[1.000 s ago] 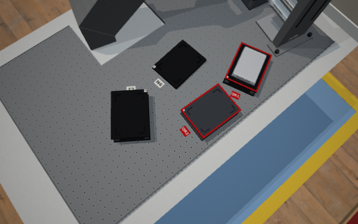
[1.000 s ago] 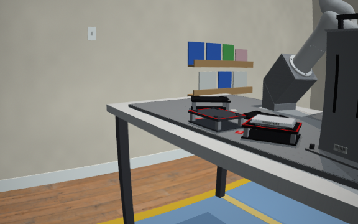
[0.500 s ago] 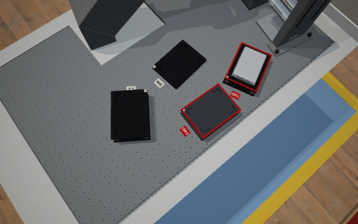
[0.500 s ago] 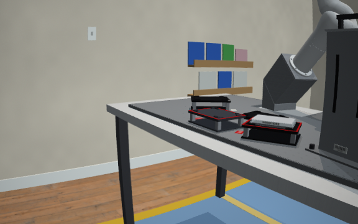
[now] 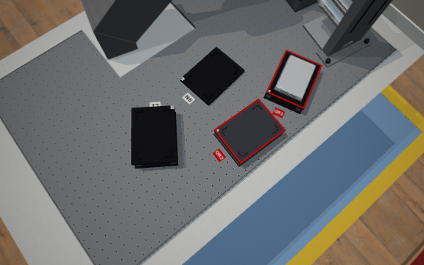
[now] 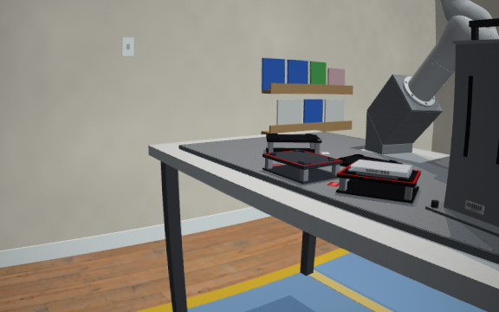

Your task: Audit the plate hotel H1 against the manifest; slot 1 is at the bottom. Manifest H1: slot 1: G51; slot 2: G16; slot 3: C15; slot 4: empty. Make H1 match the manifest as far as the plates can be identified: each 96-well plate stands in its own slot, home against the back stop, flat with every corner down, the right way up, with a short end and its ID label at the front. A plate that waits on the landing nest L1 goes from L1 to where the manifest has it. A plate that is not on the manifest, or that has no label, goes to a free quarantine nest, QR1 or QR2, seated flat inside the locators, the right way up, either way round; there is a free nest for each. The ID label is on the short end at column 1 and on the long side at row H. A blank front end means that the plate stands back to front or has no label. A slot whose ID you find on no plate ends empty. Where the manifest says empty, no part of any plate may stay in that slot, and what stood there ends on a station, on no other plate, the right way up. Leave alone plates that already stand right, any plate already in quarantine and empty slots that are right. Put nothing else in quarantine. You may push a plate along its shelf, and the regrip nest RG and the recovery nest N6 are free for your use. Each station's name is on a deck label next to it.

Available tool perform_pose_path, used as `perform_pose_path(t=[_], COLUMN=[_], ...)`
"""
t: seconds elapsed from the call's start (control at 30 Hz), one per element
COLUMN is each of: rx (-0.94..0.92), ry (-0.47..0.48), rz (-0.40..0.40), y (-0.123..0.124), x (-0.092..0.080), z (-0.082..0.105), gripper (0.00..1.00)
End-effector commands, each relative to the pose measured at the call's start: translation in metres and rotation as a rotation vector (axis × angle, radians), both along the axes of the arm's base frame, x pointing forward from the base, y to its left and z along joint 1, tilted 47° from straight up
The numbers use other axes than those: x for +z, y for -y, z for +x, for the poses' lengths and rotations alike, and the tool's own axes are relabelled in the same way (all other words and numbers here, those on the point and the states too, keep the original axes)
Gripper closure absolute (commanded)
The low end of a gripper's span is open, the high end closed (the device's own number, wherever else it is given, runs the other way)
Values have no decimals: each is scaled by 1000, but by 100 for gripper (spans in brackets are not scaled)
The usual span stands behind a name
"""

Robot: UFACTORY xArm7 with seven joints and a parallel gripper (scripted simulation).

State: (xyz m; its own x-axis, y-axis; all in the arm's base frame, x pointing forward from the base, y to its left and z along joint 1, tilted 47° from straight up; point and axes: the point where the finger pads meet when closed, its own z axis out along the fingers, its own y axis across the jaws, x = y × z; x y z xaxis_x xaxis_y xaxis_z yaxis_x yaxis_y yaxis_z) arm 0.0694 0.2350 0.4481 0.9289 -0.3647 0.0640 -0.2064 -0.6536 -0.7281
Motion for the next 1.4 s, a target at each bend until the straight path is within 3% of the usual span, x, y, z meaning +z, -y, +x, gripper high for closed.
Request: perform_pose_path(t=[0.0, 0.6, 0.77, 0.87, 1.37], rx=[1, 1, 1, 2, 1], ry=[2, 2, 2, 3, 3], rz=[3, 3, 3, 3, 3], y=[12, 47, 47, 49, 76], x=[13, 49, 49, 50, 54], z=[-6, -22, -22, -17, 52], gripper=[0, 0, 0, 0, 0])
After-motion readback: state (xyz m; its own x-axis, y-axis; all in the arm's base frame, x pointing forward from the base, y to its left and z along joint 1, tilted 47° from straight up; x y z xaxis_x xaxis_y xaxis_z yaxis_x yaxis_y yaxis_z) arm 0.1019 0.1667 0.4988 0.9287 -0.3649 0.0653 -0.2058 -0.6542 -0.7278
